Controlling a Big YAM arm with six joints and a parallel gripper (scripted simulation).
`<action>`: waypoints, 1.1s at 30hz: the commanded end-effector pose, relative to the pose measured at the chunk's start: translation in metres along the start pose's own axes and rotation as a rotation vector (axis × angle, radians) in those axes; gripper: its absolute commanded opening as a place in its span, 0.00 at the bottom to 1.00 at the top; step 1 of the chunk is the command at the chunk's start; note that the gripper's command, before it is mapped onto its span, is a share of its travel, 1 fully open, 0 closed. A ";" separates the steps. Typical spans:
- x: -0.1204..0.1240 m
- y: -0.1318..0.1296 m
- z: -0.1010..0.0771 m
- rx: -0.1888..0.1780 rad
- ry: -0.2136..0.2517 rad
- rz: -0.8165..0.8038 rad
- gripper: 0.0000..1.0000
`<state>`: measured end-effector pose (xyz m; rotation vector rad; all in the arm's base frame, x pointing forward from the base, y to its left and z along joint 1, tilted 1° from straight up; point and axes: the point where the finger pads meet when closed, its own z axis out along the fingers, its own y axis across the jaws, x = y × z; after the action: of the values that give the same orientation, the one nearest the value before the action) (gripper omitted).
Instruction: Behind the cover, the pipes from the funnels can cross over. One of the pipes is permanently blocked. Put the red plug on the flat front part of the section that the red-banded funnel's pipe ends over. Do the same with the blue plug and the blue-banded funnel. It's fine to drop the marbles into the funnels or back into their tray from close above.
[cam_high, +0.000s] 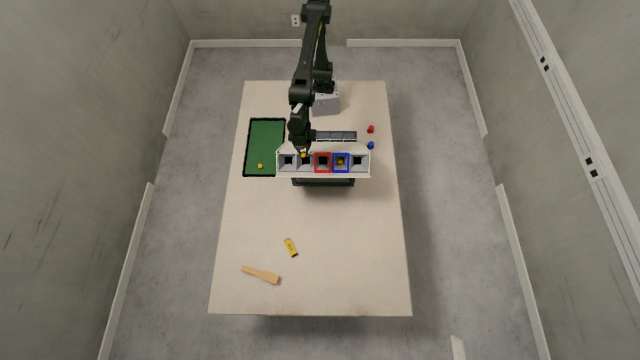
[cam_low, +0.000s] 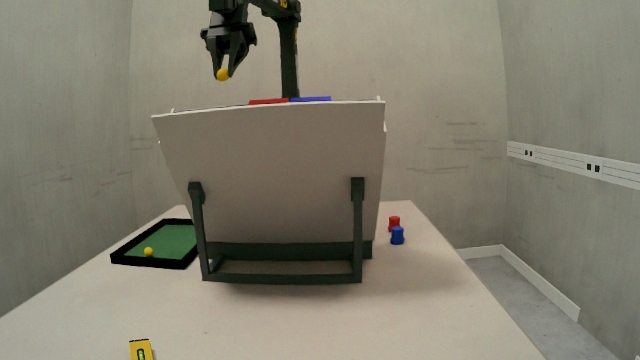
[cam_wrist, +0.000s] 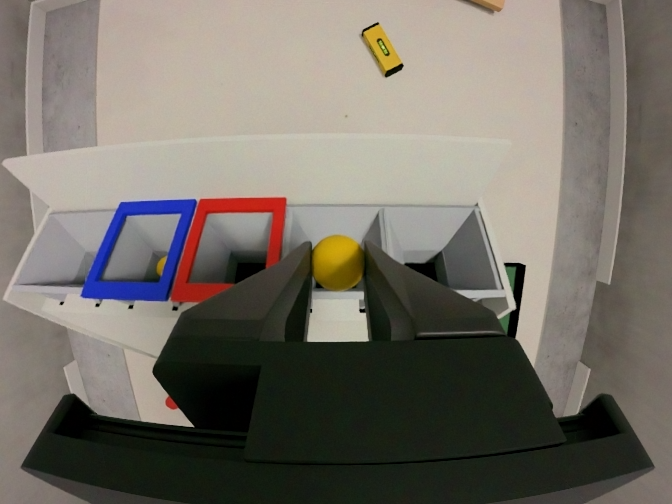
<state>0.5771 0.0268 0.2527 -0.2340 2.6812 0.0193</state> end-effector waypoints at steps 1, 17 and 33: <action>0.004 0.001 0.012 -0.001 -0.008 0.001 0.00; 0.012 0.001 0.021 -0.001 -0.005 0.000 0.00; 0.011 0.001 0.022 -0.001 0.003 0.001 0.00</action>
<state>0.5684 0.0265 0.2230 -0.2354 2.7049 0.0211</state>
